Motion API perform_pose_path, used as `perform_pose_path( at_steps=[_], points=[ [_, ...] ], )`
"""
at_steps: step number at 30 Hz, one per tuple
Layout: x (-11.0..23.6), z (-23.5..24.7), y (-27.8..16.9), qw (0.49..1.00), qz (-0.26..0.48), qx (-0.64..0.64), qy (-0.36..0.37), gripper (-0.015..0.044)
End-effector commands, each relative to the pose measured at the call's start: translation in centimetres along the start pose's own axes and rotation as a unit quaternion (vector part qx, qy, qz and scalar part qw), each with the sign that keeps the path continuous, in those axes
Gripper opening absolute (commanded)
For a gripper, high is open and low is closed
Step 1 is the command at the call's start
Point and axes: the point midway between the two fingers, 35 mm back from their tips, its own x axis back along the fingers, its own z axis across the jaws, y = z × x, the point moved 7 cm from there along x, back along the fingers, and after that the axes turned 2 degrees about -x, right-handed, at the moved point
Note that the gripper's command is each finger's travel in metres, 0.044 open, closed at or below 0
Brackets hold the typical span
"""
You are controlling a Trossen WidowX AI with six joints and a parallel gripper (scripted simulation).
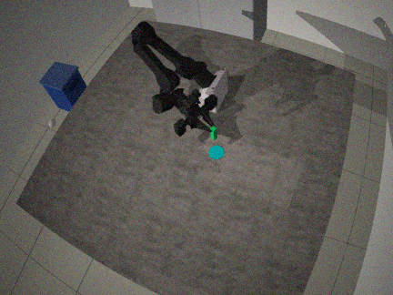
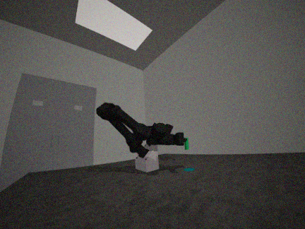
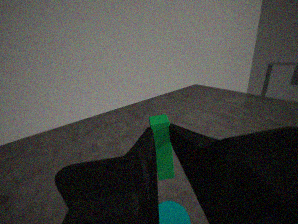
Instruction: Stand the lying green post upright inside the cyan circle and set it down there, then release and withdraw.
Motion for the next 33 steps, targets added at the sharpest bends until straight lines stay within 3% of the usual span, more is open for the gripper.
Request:
perform_pose_path(
  at_steps=[1, 33],
  points=[
    [0.0, 0.1, 0.0, 1.0, -0.003, 0.003, 0.002, 0.0023],
    [-0.7, -0.3, -8.0, 1.0, 0.002, 0.004, 0.004, 0.0023]
  ],
)
